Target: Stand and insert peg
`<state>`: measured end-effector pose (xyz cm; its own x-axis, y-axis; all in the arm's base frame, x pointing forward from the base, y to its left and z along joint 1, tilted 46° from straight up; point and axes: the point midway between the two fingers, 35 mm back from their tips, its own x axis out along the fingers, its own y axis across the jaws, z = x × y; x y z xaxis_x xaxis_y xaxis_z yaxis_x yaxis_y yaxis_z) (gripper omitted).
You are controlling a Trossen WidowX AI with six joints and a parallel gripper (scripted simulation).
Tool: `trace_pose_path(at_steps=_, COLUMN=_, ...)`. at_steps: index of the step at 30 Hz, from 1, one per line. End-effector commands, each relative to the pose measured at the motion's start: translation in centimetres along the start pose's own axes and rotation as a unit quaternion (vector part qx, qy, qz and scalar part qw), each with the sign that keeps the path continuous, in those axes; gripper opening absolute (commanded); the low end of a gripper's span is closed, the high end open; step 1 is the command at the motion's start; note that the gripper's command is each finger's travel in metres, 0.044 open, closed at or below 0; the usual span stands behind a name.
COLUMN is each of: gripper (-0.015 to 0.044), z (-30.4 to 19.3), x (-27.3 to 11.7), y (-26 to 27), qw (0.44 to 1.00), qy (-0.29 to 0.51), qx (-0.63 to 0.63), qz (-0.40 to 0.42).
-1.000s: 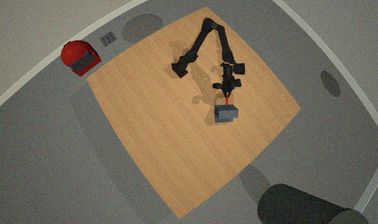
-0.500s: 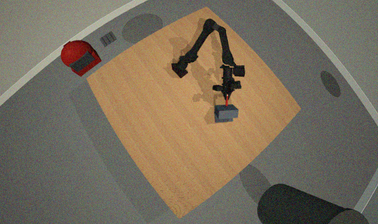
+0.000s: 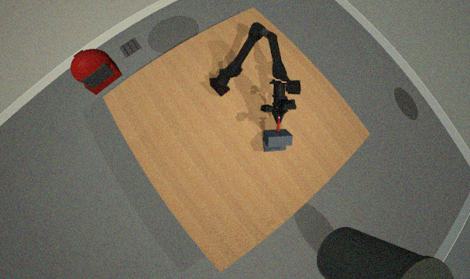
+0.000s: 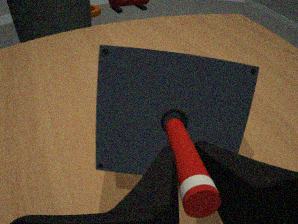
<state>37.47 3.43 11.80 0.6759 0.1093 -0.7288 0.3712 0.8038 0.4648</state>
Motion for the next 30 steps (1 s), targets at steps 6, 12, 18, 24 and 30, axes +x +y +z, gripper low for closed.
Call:
trace_pose_path(at_steps=6, gripper=0.0000, z=0.0, x=0.3, y=-0.2, qw=1.000, qy=0.000, qx=0.000, qz=0.000)
trace_pose_path(at_steps=12, gripper=0.0000, z=0.0, x=0.7, y=-0.2, qw=1.000, qy=0.000, qx=0.000, qz=0.000)
trace_pose_path(at_steps=18, gripper=0.0000, z=-0.1, x=1.0, y=-0.3, qw=1.000, qy=0.000, qx=0.000, qz=0.000)
trace_pose_path(at_steps=24, gripper=0.0000, z=-0.1, x=1.4, y=-0.3, qw=1.000, qy=0.000, qx=0.000, qz=0.000)
trace_pose_path(at_steps=30, gripper=0.0000, z=-0.1, x=1.8, y=-0.3, qw=1.000, qy=0.000, qx=0.000, qz=0.000)
